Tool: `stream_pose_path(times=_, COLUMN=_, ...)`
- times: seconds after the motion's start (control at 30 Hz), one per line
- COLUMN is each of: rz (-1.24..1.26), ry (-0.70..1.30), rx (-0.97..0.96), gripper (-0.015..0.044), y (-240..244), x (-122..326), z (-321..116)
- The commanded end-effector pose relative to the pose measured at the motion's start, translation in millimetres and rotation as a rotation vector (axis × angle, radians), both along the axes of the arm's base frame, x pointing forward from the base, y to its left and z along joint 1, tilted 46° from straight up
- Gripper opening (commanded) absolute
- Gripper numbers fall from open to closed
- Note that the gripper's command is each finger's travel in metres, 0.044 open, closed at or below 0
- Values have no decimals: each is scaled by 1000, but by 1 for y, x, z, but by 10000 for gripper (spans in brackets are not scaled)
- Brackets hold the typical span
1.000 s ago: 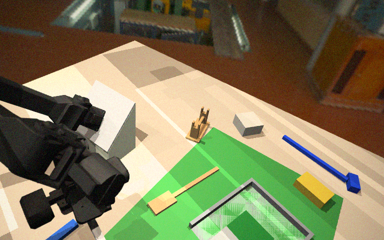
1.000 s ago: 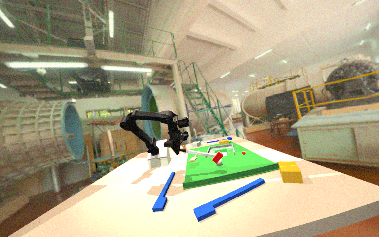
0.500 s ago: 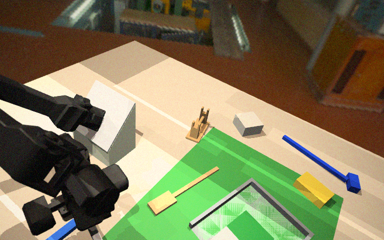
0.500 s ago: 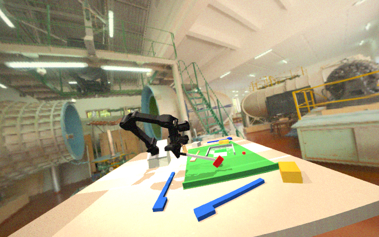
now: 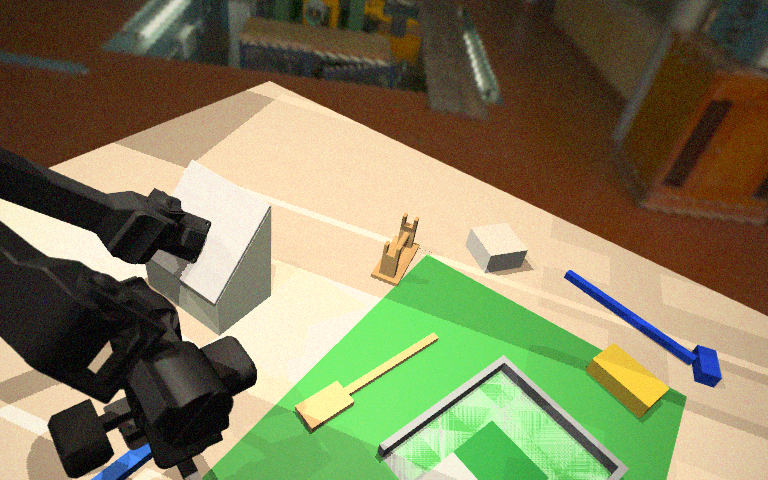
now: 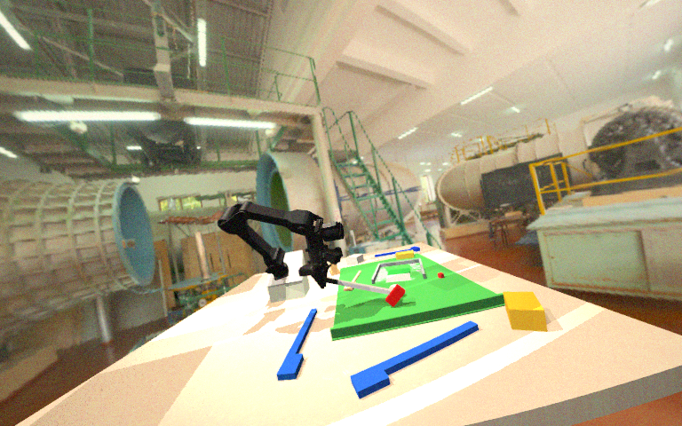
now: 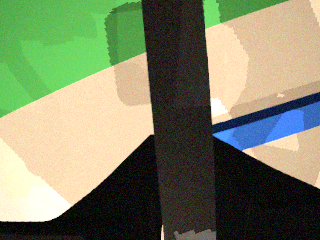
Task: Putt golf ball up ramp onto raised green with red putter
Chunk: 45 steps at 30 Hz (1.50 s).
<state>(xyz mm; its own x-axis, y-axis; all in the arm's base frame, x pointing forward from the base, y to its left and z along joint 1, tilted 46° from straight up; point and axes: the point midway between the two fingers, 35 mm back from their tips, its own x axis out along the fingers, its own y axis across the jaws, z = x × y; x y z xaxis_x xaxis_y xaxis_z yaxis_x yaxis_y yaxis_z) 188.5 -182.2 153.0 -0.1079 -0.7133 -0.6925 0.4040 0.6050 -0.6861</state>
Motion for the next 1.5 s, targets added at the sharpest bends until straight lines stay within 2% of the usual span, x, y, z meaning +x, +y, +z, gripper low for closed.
stream_pose_path(times=0.0, rz=-1, ry=-2, rx=-1, gripper=0, y=0, x=0, z=0)
stream_pose_path(times=0.43, rz=6, ry=-5, rx=-2, gripper=0, y=-20, x=-11, z=19)
stream_pose_path(times=0.73, rz=1, ry=1, rx=1, gripper=0, y=-18, x=-9, z=15)
stream_pose_path(times=1.13, rz=6, ry=-5, rx=7, gripper=0, y=63, x=42, z=-75)
stream_pose_path(times=1.47, rz=7, ry=-6, rx=10, gripper=0, y=77, x=46, z=-65)
